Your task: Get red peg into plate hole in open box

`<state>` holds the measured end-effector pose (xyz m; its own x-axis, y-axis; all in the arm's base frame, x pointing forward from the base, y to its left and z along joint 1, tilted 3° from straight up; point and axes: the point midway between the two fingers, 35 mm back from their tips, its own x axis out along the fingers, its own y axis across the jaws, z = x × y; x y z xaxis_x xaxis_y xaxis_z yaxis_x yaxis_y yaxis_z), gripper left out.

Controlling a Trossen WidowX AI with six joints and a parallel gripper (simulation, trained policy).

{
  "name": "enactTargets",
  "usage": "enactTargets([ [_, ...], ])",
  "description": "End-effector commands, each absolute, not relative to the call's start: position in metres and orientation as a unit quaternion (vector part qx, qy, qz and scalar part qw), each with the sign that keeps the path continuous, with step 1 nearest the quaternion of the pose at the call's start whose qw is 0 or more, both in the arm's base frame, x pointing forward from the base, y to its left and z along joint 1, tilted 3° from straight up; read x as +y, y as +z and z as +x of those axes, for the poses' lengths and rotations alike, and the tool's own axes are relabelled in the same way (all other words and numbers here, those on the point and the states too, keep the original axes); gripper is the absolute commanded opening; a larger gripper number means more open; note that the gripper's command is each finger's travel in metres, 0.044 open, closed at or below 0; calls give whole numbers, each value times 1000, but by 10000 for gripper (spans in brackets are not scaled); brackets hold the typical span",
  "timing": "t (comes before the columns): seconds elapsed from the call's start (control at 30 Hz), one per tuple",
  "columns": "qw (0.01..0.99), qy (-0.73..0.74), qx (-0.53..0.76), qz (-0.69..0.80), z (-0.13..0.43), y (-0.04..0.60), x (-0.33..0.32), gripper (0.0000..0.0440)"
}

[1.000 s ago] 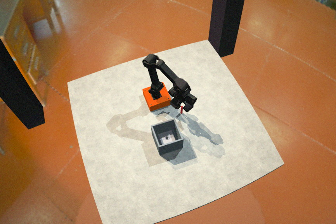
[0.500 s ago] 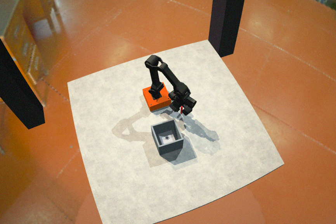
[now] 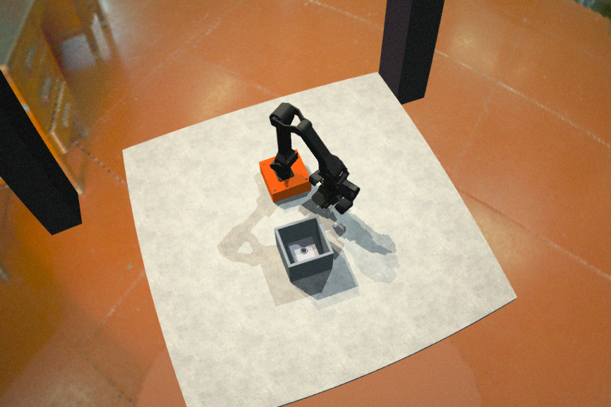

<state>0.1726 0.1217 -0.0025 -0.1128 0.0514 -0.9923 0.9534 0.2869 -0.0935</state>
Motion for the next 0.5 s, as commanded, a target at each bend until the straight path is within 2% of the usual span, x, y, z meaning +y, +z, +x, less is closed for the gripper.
enactTargets([
  [0.0,523,-424,616,409,173,-6,124,13],
  [0.47,518,-391,599,468,189,27,135,0],
])
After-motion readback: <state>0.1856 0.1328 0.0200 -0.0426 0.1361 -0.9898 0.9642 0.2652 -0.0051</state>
